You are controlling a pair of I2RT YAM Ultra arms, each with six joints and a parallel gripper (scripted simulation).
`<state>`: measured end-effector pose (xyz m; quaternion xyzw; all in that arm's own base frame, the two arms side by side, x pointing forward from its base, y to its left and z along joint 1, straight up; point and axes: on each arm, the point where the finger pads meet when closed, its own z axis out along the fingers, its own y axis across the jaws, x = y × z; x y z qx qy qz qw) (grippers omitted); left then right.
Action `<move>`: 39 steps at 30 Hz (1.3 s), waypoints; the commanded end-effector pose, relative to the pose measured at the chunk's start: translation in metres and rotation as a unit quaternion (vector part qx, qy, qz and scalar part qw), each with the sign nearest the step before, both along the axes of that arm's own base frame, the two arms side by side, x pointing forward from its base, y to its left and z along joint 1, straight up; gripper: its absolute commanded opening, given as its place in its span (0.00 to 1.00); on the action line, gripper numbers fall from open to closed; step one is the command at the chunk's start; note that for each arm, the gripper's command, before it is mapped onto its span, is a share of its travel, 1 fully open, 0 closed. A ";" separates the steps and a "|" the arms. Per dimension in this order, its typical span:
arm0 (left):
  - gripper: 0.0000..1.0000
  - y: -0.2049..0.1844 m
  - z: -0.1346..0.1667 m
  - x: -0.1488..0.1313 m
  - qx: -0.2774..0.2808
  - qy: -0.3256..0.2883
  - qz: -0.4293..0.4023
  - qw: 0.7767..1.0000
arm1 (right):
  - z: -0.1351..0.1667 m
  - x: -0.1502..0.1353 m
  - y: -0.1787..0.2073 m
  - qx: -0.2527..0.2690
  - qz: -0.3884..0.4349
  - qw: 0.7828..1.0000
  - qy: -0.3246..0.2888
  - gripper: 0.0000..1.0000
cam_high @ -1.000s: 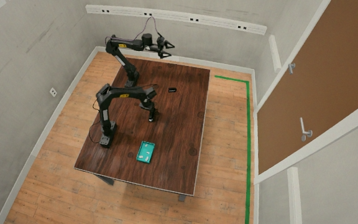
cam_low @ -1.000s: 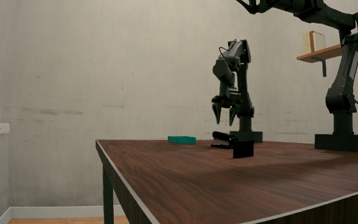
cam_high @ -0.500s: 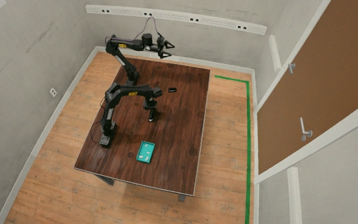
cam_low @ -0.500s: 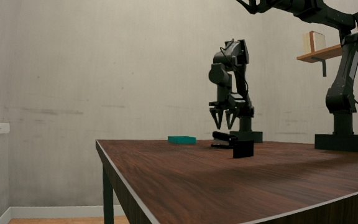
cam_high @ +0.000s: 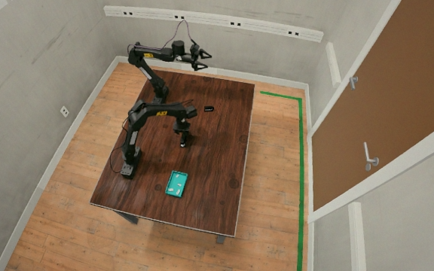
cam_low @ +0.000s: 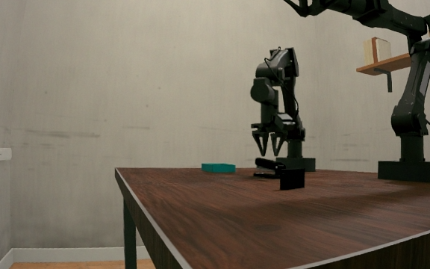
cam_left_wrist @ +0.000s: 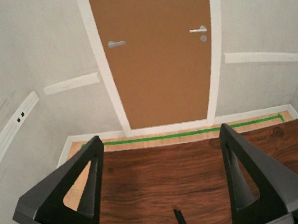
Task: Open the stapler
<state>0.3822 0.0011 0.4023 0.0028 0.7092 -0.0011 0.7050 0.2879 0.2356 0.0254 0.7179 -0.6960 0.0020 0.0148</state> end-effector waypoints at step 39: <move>1.00 0.000 0.009 -0.001 -0.001 -0.008 0.003 1.000 | -0.031 0.011 0.009 0.021 -0.001 1.000 -0.013 0.42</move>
